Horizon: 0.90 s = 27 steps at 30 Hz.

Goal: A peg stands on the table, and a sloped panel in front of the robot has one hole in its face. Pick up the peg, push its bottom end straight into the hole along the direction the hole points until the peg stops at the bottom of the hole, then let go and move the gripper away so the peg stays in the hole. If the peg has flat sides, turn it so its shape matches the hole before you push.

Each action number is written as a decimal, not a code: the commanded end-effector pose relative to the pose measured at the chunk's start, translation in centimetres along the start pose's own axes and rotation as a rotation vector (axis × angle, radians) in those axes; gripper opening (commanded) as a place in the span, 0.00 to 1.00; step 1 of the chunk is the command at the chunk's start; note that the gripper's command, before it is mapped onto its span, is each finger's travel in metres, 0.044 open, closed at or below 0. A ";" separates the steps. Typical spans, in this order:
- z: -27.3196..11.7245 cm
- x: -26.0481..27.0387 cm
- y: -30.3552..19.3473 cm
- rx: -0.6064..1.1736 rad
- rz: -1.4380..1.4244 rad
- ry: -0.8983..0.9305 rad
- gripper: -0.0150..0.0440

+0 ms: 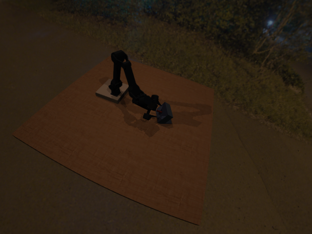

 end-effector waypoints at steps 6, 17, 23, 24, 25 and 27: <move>-1.3 0.0 0.2 -0.001 -0.009 0.001 1.00; -3.0 -0.2 0.4 0.001 -0.008 -0.002 1.00; -3.9 -0.3 0.5 0.002 -0.007 -0.004 1.00; -4.1 -0.3 0.5 0.002 -0.007 -0.004 1.00; -4.3 -0.3 0.5 0.002 -0.007 -0.004 1.00; -4.6 -0.4 0.5 0.002 -0.007 -0.005 1.00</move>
Point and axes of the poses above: the point midway between the two fingers, 35 mm back from their tips, its own z axis out along the fingers, its own x axis across the jaws, y = z × x, the point moved 7 cm from there along -z, back along the fingers, and after that the axes turned 5 degrees about z, right-handed, at the moved point
